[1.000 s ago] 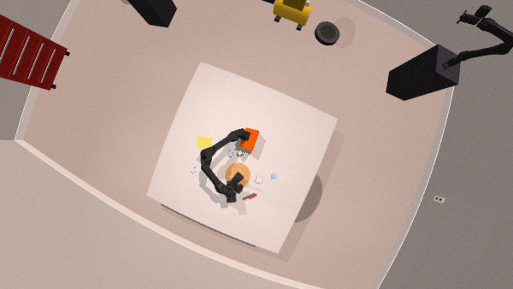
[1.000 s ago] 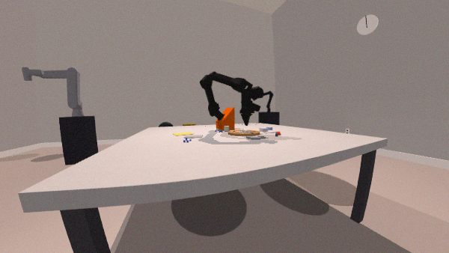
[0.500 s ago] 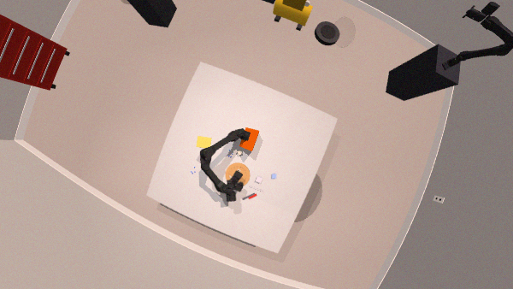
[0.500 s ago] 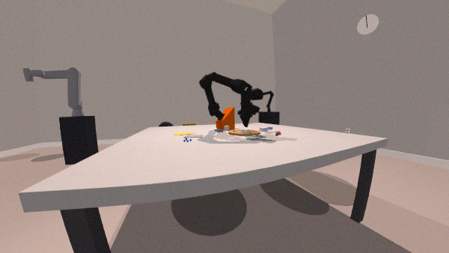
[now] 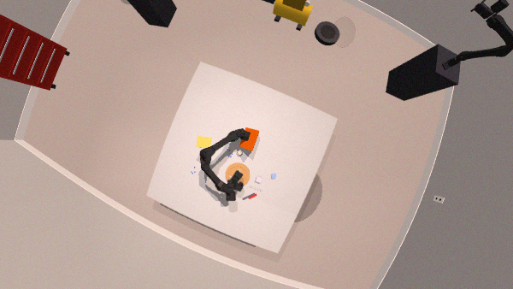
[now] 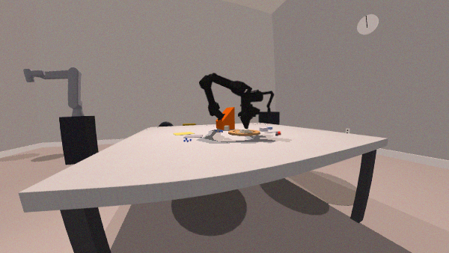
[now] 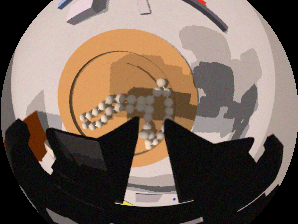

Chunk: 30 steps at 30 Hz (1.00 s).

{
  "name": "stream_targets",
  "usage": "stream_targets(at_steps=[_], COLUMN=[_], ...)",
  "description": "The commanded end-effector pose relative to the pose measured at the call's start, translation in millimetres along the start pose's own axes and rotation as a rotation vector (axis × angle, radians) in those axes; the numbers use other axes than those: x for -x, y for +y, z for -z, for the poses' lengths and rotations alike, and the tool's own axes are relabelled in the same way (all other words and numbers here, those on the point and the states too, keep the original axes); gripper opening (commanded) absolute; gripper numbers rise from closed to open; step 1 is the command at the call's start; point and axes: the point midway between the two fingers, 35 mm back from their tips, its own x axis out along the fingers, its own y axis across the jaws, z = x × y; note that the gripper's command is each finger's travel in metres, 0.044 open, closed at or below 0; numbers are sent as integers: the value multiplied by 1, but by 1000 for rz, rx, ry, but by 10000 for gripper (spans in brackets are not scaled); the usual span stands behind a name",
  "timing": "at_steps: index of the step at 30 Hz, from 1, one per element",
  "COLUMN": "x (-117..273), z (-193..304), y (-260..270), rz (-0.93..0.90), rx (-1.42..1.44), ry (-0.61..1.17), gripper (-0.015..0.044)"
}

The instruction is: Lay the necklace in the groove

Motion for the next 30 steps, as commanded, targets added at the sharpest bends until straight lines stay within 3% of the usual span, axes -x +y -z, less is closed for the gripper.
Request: stream_targets(at_steps=[1, 13, 15, 25, 30], x=[-9, -19, -17, -17, -17], z=[2, 3, 2, 2, 2], y=[2, 3, 2, 2, 2], rz=[-5, -7, -6, -6, -6], rx=[6, 8, 3, 3, 3], ry=[9, 11, 6, 6, 6], gripper=[120, 120, 67, 1, 0])
